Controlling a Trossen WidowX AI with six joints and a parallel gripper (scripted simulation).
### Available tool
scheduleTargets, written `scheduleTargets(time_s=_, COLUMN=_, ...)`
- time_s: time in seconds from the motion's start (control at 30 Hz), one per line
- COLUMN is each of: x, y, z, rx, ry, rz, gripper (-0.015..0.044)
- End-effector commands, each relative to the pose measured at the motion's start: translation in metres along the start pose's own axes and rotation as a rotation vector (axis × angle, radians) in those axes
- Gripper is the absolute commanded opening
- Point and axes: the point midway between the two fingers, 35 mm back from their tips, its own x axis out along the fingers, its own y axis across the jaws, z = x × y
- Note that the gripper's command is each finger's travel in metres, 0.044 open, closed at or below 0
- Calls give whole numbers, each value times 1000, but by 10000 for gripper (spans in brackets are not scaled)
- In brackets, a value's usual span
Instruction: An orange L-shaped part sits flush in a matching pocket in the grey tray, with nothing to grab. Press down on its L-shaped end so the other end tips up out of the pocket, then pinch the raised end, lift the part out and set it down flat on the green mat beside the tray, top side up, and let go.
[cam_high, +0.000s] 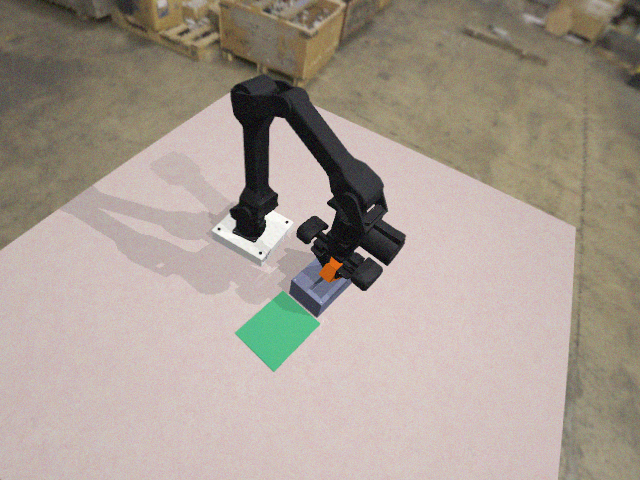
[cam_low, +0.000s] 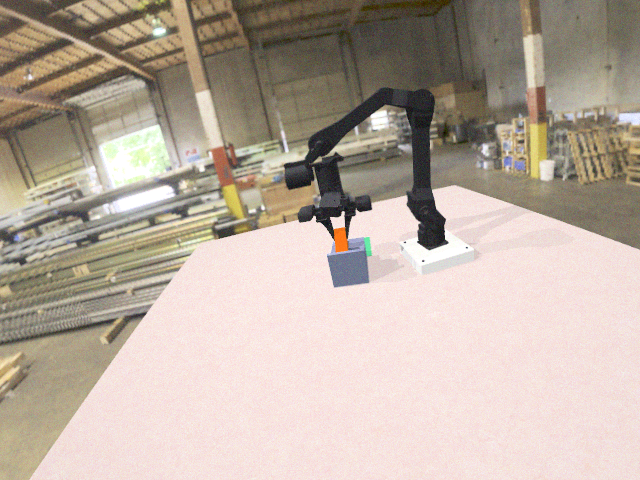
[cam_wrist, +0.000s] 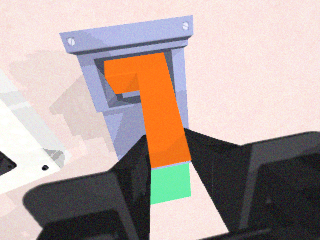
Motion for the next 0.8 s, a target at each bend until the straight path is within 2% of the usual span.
scheduleTargets(time_s=0.0, x=-10, y=-2, z=1, rx=-2, ry=-3, rz=-10, gripper=0)
scheduleTargets(time_s=0.77, x=-46, y=-2, z=0, rx=-2, ry=-4, rz=-9, gripper=0)
